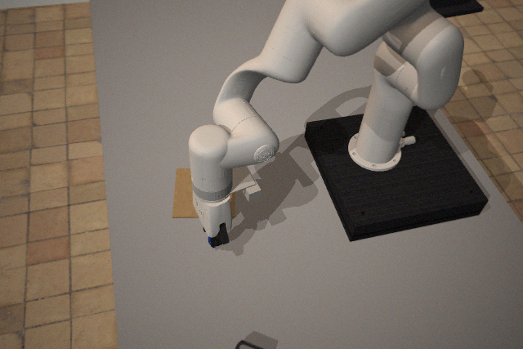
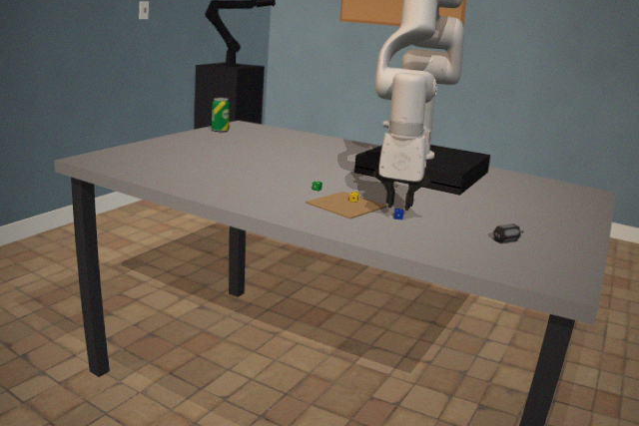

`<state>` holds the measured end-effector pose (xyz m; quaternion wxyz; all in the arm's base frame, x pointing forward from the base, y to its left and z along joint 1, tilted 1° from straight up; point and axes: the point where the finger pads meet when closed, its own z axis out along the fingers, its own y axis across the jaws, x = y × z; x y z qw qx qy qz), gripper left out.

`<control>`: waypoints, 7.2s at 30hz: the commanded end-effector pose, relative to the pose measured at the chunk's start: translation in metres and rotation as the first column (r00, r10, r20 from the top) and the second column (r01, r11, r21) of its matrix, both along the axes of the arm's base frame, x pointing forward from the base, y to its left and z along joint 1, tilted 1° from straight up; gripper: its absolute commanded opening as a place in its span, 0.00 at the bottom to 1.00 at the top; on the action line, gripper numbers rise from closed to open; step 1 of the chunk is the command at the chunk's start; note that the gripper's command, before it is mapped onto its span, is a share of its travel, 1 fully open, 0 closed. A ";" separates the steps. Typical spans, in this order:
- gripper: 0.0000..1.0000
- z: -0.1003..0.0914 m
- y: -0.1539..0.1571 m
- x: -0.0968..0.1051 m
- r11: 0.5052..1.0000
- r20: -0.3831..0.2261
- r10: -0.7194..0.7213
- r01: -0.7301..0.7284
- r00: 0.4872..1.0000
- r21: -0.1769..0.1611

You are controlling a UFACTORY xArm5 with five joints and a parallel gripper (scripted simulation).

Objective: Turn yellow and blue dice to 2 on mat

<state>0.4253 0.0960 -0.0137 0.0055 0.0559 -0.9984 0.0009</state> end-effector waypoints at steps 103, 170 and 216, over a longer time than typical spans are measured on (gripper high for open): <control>0.15 -0.023 0.000 0.001 1.000 0.003 0.000 0.000 1.000 0.001; 0.15 0.082 -0.107 0.017 0.987 0.007 -0.162 0.162 0.987 0.002; 0.15 0.000 -0.138 0.016 0.979 0.008 -0.204 0.204 0.979 0.002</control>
